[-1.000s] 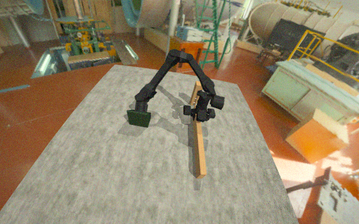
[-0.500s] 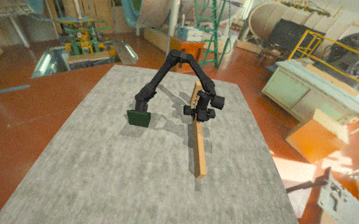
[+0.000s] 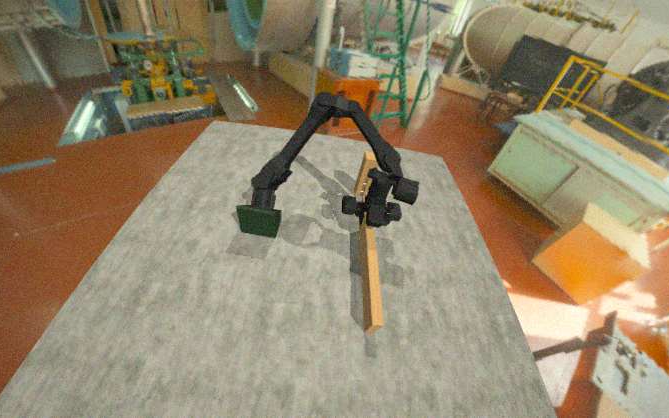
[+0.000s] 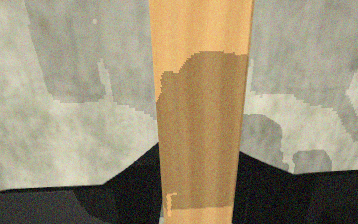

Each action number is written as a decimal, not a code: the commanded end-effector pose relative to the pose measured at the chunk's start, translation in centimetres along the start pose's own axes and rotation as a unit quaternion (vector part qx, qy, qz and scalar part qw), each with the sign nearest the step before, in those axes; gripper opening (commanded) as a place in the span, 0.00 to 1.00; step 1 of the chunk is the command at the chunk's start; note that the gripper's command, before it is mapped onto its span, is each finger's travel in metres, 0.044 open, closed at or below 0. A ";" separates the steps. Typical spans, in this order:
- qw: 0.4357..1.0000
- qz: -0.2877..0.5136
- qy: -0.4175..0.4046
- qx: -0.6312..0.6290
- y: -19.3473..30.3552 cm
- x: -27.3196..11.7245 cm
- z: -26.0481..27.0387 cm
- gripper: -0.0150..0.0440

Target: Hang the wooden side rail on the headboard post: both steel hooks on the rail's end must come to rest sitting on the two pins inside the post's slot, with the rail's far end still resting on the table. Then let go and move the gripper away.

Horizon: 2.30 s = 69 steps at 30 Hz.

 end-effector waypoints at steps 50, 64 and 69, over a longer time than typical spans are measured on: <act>1.000 0.000 -0.002 0.011 -0.1 -1.2 0.0 0.25; 1.000 0.000 -0.002 0.011 -0.1 -1.4 0.0 0.25; 1.000 0.000 -0.002 0.011 -0.1 -1.5 0.0 0.25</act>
Point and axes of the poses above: the point midway between the two fingers, 35 mm back from their tips, its own x axis out along the fingers, its own z axis across the jaws, y = z × x, the point moved 2 cm from there along -x, back along the fingers, and after that the axes turned 4 degrees about x, right-handed, at the moved point
